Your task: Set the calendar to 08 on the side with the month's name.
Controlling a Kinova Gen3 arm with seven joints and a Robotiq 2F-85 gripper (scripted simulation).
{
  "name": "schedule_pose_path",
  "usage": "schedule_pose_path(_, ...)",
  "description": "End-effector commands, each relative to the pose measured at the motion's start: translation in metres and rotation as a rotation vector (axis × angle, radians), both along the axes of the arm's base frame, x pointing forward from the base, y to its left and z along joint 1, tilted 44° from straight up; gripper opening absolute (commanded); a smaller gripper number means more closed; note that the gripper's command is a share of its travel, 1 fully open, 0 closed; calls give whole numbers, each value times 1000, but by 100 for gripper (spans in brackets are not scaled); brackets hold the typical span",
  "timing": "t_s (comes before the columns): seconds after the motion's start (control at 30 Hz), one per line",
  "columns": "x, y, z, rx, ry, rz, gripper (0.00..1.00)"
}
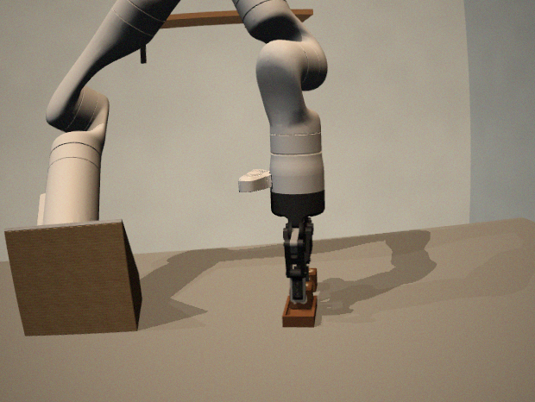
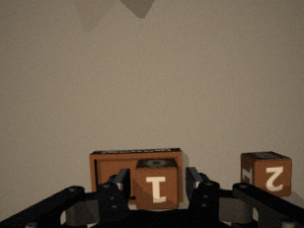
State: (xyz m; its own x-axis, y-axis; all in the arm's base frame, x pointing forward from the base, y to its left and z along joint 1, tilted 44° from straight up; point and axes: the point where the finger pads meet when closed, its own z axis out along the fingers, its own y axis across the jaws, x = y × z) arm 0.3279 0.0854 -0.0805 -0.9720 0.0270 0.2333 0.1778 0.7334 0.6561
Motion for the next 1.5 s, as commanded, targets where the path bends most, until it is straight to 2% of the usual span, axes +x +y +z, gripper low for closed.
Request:
schedule_pose_path(0.0,4,-6,4,-5,-7,-5,48)
schedule_pose_path(0.1,5,-11,10,-5,-7,-5,48)
schedule_pose_path(0.5,14,-52,53,-5,-7,-5,48)
schedule_pose_path(0.83,15,-59,61,-5,-7,-5,48)
schedule_pose_path(0.87,15,-59,61,-5,-7,-5,100)
schedule_pose_path(1.47,15,-59,61,-5,-7,-5,100)
